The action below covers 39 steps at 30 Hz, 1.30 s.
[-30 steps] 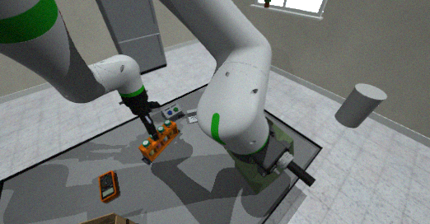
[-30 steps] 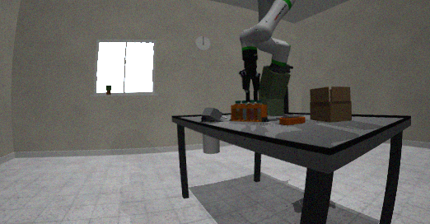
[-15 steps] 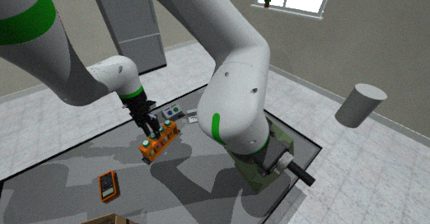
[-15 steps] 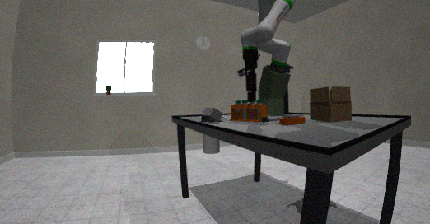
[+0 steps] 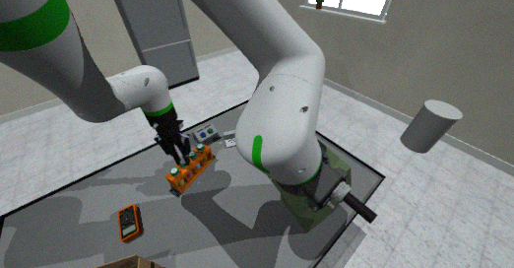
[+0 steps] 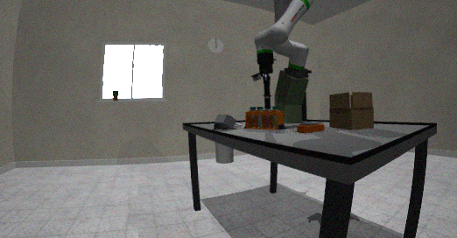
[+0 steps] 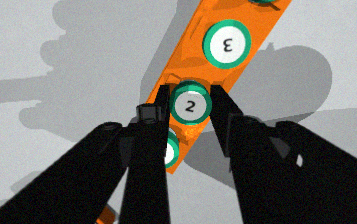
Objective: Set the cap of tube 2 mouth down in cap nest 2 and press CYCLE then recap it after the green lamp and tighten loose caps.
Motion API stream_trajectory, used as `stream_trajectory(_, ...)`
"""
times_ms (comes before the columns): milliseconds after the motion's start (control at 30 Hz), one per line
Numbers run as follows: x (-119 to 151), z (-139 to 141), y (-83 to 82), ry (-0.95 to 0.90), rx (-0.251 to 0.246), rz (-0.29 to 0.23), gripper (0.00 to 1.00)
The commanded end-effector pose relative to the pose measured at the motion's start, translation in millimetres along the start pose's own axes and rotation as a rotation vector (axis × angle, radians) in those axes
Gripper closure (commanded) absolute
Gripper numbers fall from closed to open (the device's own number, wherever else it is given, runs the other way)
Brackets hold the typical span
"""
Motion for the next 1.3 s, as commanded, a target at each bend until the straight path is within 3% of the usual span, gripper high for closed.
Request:
stream_trajectory(0, -0.4, -0.3, -0.6, 0.000, -0.001, 0.001, 0.70)
stream_trajectory(300, -0.4, -0.3, -0.6, 0.000, -0.001, 0.001, 0.70)
stream_trajectory(467, -0.5, -0.3, -0.5, 0.250, -0.001, 0.001, 0.70)
stream_trajectory(533, -0.5, -0.3, -0.5, 0.250, -0.001, 0.001, 0.70)
stream_trajectory(1033, -0.5, -0.1, -0.2, 0.995, -0.002, 0.000, 0.70)
stream_trajectory(1267, -0.5, -0.2, -0.1, 1.047, -0.001, 0.000, 0.70)
Point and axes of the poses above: the point where the finger pads meet when closed, its own y axis out along the fingers, its own z axis across the jaws, x = y × z, the point moved 10 cm from there along -y, back along the fingers, and after that the axes turned 15 degrees about -y, right-handed, at the moved point
